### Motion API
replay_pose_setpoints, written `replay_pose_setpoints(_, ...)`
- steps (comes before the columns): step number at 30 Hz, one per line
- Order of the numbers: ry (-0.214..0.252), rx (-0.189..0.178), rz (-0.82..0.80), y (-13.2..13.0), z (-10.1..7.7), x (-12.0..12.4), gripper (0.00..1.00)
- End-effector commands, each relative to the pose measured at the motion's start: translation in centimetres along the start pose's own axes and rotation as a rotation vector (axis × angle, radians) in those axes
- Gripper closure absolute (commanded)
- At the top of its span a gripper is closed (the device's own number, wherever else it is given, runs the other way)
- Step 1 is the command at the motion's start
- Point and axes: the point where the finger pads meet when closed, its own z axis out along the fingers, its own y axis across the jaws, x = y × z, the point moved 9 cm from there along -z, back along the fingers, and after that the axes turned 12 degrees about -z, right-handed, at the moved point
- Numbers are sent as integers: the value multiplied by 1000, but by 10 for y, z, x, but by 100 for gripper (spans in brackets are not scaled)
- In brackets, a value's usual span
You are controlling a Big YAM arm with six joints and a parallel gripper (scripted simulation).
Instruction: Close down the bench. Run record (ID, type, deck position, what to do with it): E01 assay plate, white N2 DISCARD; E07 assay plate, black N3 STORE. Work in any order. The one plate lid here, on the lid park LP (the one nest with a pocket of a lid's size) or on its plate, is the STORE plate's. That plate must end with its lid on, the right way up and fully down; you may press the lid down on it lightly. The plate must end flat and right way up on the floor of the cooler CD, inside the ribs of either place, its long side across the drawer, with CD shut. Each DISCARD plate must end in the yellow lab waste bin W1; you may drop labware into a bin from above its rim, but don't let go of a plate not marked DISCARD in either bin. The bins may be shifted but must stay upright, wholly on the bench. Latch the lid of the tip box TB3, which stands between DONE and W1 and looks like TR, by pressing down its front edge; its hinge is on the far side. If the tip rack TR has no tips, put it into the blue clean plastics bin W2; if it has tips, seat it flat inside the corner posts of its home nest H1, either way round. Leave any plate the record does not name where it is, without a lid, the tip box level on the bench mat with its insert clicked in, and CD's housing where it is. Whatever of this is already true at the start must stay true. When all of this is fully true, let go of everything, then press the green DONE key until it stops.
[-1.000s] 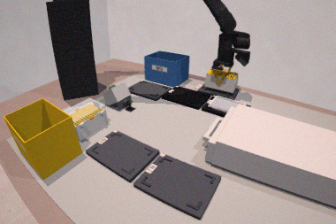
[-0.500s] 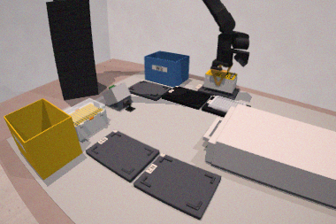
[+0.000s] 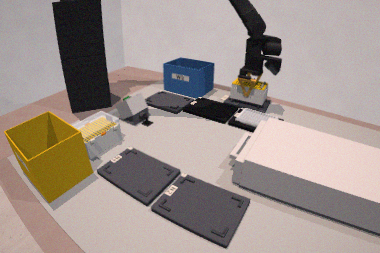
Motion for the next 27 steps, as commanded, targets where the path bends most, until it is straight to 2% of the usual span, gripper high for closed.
replay_pose_setpoints(1,-44,-10,22,-2,-21,-15,100)
replay_pose_setpoints(27,-40,-10,5,3,-17,-16,100)
